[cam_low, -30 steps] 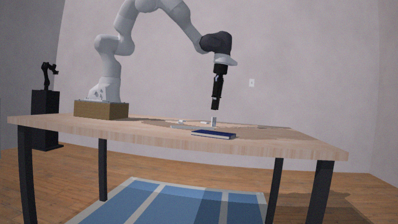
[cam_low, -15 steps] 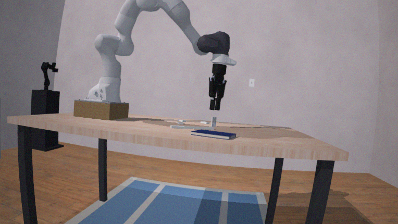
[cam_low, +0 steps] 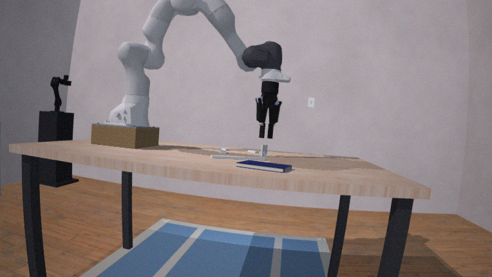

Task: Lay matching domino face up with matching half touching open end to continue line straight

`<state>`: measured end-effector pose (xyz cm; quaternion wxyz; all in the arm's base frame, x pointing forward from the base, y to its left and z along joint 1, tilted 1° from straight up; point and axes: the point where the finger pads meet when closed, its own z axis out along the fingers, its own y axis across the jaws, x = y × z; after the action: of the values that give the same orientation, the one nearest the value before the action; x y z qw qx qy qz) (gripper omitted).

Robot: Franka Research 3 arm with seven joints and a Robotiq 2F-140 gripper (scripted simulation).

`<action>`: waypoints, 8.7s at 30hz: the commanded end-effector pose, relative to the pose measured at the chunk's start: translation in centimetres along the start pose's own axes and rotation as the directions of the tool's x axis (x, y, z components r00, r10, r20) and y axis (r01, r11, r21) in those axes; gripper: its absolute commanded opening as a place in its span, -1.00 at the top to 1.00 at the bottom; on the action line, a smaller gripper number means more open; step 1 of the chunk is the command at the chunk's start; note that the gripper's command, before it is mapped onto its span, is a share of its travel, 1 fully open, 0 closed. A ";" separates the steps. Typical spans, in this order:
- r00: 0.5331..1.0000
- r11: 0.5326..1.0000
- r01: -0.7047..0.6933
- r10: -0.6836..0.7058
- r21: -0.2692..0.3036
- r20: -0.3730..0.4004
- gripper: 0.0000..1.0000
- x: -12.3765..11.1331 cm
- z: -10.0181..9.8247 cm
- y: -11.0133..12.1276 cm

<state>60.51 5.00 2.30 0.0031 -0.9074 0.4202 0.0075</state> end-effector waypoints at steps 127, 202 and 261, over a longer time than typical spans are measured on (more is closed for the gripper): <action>0.997 0.997 -0.079 0.079 0.008 -0.007 0.56 0.0 4.9 -0.3; 0.996 0.997 -0.079 0.079 0.008 -0.047 0.56 -0.2 3.4 -0.3; 0.893 0.997 -0.079 0.074 0.008 -0.443 0.56 -2.9 3.6 -0.5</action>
<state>59.01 7.54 -1.22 -0.0979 -0.8900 0.4105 -0.1723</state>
